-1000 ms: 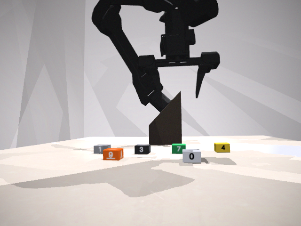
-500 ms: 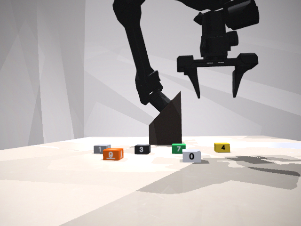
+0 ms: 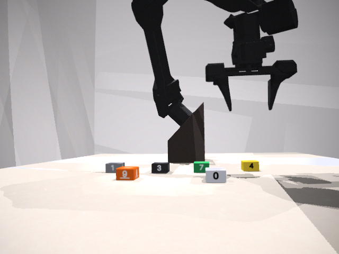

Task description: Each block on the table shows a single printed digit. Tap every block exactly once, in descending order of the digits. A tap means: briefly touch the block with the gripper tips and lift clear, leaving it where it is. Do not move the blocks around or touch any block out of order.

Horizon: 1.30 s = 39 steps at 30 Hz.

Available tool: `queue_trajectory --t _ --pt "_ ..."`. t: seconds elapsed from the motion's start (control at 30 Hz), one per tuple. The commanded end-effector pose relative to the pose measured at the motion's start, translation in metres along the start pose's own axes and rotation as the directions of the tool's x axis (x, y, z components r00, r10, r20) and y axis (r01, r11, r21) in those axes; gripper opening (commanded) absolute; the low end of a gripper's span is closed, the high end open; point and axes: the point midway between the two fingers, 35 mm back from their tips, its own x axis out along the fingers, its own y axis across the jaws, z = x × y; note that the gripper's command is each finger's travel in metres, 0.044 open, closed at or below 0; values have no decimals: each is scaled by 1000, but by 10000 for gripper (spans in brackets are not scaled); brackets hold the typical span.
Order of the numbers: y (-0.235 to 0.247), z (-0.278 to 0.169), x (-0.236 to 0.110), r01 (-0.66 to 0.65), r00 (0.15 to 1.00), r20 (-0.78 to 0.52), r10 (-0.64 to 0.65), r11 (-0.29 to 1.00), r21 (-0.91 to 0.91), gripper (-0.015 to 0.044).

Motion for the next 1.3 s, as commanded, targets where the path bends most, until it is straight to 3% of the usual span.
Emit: queue_trajectory --t 0.0,0.2,0.53,1.27 --pt "2 -2 2 1 1000 -7 -1 1000 1 400" --pt "1 1 1 0 1000 -6 0 1000 1 400" --pt "-78 133 2 5 1000 -3 -5 1000 4 400" --pt "-81 136 2 6 1000 -3 -6 1000 4 400"
